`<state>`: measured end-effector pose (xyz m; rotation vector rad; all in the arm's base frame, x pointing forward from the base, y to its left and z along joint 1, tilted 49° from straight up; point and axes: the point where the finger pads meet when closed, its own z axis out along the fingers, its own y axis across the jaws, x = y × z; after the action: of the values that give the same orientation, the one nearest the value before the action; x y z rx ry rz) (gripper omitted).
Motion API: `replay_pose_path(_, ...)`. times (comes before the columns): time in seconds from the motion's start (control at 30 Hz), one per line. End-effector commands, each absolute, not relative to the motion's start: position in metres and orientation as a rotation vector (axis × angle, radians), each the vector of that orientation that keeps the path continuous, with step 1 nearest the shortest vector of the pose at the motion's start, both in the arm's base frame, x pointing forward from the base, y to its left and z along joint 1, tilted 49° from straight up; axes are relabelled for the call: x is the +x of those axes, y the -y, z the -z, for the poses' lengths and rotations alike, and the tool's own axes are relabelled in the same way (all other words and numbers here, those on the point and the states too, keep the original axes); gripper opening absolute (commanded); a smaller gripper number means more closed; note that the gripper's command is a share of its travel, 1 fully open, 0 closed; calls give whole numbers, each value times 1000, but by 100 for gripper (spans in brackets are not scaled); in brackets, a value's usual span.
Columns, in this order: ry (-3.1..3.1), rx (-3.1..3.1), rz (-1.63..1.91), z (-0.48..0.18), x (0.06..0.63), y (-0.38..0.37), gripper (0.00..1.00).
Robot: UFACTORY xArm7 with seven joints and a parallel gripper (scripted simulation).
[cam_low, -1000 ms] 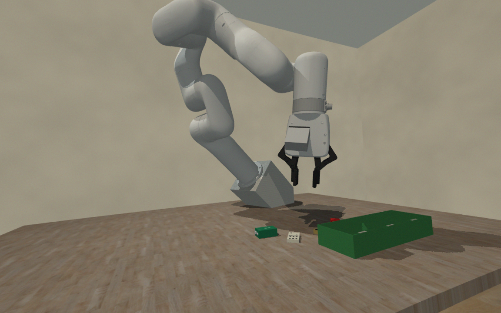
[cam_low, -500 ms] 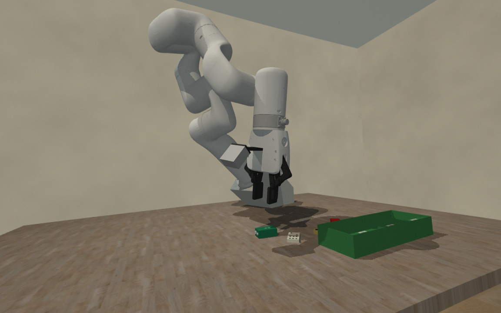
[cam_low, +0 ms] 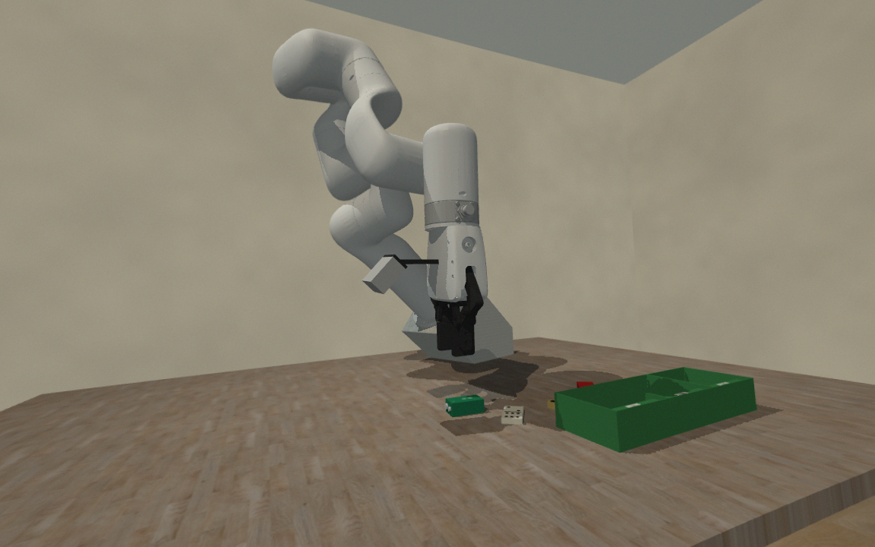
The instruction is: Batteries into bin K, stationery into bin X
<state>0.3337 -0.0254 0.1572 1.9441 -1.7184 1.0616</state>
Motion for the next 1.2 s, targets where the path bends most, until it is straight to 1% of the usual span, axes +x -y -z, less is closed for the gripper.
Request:
replay_pose_path(0.0,1838,1894,-1157,-155,336,21,42)
replay_pose_path(1.17,1838,1894,-1157,-153,337,19,42)
